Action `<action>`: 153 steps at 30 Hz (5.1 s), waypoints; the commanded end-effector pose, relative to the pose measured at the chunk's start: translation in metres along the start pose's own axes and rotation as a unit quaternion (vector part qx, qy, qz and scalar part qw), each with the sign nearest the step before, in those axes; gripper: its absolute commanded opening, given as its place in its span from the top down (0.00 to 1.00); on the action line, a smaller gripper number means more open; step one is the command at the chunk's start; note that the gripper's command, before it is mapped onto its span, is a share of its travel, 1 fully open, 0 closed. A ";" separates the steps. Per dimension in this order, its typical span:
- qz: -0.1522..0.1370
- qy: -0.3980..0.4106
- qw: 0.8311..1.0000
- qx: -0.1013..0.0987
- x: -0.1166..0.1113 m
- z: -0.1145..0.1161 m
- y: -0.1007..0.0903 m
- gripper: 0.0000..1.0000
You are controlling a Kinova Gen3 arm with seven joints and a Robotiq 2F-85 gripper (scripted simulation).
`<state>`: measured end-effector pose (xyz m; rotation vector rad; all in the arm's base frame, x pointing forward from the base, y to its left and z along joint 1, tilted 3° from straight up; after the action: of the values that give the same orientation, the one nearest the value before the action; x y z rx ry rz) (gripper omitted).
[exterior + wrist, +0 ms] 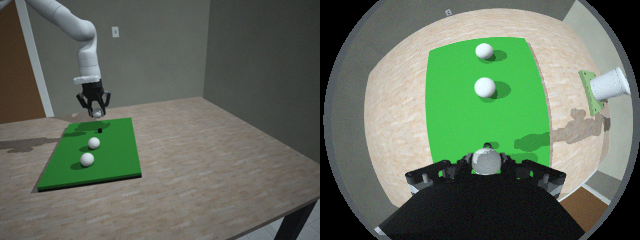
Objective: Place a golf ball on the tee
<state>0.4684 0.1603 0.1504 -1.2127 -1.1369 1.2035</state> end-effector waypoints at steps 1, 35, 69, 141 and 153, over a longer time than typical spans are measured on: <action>0.003 0.003 1.000 0.004 -0.005 0.000 0.028 1.00; 0.003 0.001 1.000 0.007 -0.004 0.002 0.053 1.00; 0.003 0.001 1.000 0.007 -0.004 0.002 0.053 0.00; 0.002 -0.001 1.000 0.006 -0.002 0.000 -0.048 0.00; 0.002 -0.001 1.000 0.006 -0.002 0.000 -0.048 0.00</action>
<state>0.4708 0.1586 0.1953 -1.2065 -1.1280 1.2097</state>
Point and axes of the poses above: the point where the finger pads meet when closed, its own y axis out along the fingers, its own z axis across the jaws, x = y × z, the point moved 9 cm from there along -y, back along the fingers
